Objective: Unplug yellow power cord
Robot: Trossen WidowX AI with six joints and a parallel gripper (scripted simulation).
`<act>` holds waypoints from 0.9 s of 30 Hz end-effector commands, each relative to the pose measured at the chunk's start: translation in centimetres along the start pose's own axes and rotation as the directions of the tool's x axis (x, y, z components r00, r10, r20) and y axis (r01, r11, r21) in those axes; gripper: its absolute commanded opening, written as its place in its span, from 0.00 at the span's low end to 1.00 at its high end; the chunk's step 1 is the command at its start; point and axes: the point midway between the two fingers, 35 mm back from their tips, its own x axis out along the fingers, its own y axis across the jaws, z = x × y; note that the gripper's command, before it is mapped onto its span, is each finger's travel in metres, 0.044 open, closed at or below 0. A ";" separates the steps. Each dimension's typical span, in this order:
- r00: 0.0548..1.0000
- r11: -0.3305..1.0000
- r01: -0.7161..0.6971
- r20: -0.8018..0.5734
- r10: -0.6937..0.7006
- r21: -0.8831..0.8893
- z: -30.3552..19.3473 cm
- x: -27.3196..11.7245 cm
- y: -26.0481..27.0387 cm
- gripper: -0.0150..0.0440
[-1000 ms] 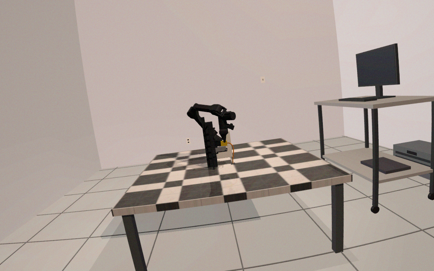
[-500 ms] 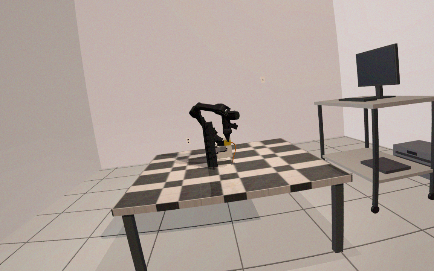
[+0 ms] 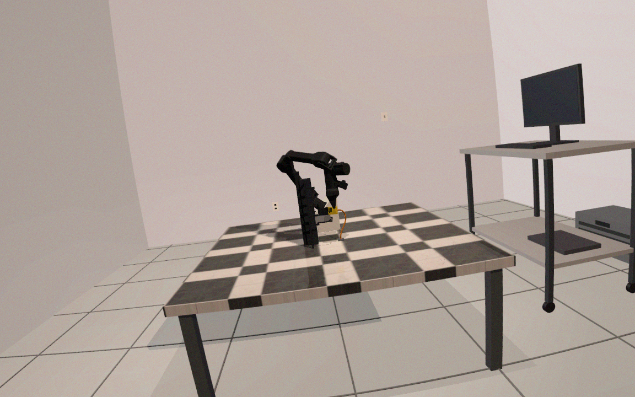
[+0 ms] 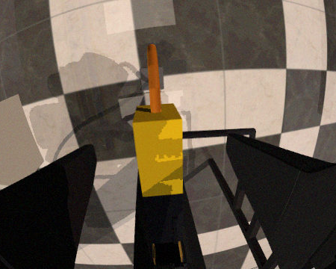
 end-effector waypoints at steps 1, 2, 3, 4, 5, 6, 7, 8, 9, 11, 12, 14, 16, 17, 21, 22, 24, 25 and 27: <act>1.000 1.000 0.004 0.003 -0.004 -0.001 1.8 -0.5 -0.1 1.00; 1.000 1.000 0.004 0.003 -0.004 -0.001 2.6 -0.7 -0.1 1.00; 1.000 1.000 0.004 0.004 -0.004 0.000 3.7 -0.9 -0.1 1.00; 1.000 1.000 0.004 0.004 -0.004 0.000 4.9 -1.1 -0.1 1.00; 1.000 1.000 0.004 0.004 -0.004 0.000 5.6 -1.2 0.0 1.00; 1.000 1.000 0.004 0.004 -0.004 0.000 5.8 -1.3 0.0 1.00; 1.000 1.000 0.004 0.004 -0.004 0.000 5.8 -1.3 0.0 1.00; 1.000 1.000 0.004 0.004 -0.004 0.000 5.8 -1.3 0.0 1.00; 1.000 1.000 0.004 0.004 -0.004 0.000 5.8 -1.3 0.0 1.00; 1.000 1.000 0.004 0.004 -0.004 0.000 5.8 -1.3 0.0 1.00; 1.000 1.000 0.004 0.004 -0.004 0.000 5.8 -1.3 0.0 1.00; 1.000 1.000 0.004 0.004 -0.004 0.000 5.8 -1.3 0.0 1.00; 1.000 1.000 0.004 0.004 -0.004 0.000 5.8 -1.3 0.0 1.00; 1.000 1.000 0.004 0.004 -0.004 0.000 5.8 -1.3 0.0 1.00; 1.000 1.000 0.004 0.004 -0.004 0.000 5.8 -1.3 0.0 1.00; 1.000 1.000 0.004 0.004 -0.004 0.000 5.8 -1.3 0.0 1.00; 1.000 1.000 0.004 0.004 -0.004 0.000 5.8 -1.3 0.0 1.00; 1.000 1.000 0.004 0.004 -0.004 0.000 5.8 -1.3 0.0 1.00; 1.000 1.000 0.004 0.004 -0.004 0.000 5.8 -1.3 0.0 1.00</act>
